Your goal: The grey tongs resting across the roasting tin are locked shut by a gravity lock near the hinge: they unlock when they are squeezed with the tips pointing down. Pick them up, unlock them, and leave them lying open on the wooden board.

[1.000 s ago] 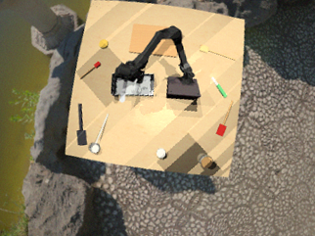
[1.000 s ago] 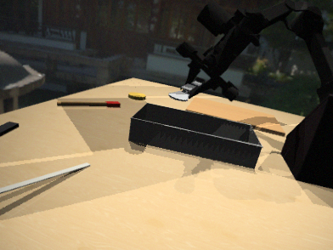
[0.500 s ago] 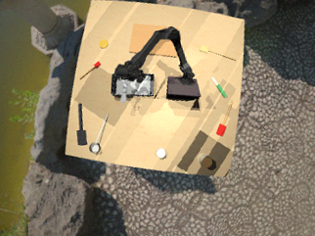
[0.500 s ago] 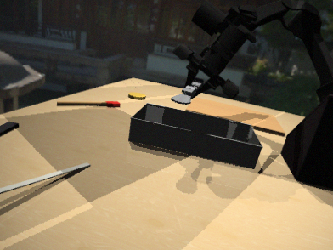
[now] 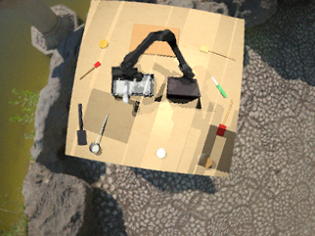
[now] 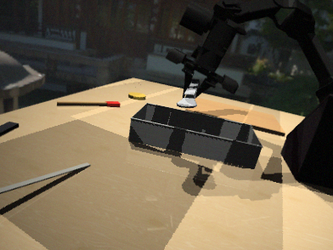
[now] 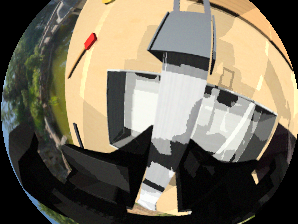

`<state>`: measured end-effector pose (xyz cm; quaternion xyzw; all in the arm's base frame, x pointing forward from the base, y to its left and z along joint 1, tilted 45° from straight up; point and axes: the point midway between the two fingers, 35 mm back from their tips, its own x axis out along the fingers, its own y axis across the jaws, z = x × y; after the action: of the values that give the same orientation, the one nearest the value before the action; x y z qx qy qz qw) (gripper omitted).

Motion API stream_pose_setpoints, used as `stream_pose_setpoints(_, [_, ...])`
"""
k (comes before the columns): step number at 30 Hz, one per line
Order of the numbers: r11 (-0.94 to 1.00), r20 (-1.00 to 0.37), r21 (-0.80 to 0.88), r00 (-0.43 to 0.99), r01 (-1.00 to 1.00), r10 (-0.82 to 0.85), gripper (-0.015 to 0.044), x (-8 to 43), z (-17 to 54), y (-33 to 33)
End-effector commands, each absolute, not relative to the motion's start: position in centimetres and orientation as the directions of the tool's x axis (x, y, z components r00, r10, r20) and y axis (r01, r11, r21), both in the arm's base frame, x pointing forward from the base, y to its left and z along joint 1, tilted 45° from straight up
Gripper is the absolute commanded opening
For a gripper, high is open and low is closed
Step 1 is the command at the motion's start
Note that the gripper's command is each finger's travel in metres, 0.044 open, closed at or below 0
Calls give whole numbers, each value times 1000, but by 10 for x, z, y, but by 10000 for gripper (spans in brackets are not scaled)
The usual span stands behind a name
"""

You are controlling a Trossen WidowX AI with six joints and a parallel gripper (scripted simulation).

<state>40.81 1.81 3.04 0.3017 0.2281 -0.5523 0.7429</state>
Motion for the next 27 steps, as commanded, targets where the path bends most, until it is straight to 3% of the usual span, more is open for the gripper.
stream_pose_setpoints(1, [189,-687,152,242,970,-685,-150,408,28,18])
stream_pose_setpoints(20, [95,-710,-82,9,992,-704,-150,398,37,14])
stream_pose_setpoints(27, [91,-710,-90,0,992,-705,-150,397,37,14])
